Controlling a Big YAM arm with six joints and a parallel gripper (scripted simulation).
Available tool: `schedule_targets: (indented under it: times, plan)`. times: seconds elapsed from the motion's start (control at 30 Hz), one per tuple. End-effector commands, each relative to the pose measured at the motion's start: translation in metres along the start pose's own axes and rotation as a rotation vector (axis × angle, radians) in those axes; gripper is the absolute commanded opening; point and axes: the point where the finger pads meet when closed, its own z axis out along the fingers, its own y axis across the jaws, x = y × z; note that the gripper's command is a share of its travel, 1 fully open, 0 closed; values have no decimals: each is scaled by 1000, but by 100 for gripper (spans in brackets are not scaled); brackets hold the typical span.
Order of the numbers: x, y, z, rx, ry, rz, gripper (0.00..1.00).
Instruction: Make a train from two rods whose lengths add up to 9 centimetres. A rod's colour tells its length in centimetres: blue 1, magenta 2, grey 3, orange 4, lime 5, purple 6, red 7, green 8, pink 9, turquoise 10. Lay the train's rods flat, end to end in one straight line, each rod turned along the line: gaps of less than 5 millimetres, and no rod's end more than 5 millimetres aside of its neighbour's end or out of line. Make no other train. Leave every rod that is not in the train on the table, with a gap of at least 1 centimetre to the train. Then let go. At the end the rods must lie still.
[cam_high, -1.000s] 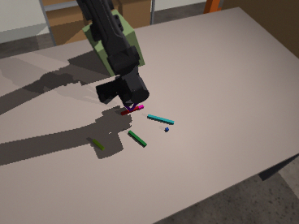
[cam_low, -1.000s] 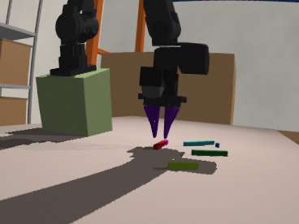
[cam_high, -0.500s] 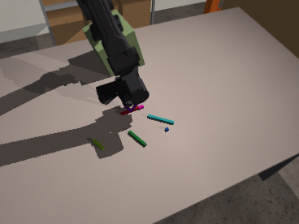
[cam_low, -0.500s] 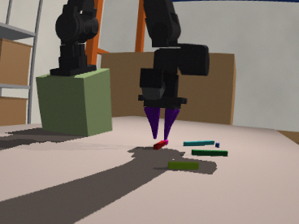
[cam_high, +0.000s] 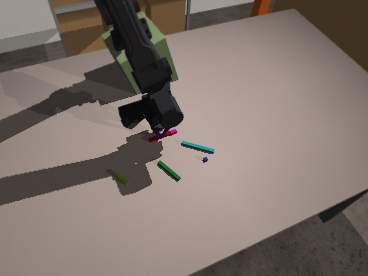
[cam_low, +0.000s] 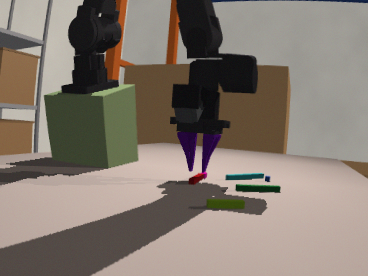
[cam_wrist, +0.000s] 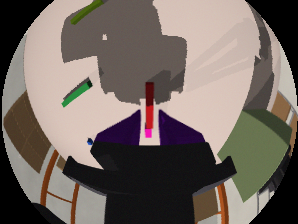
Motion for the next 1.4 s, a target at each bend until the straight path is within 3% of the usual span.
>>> schedule_targets:
  times: [0.0,1.37]
  plan:
    - [-5,7,-2,-25,-3,5,23]
    - [6,7,-3,-26,-2,1,23]
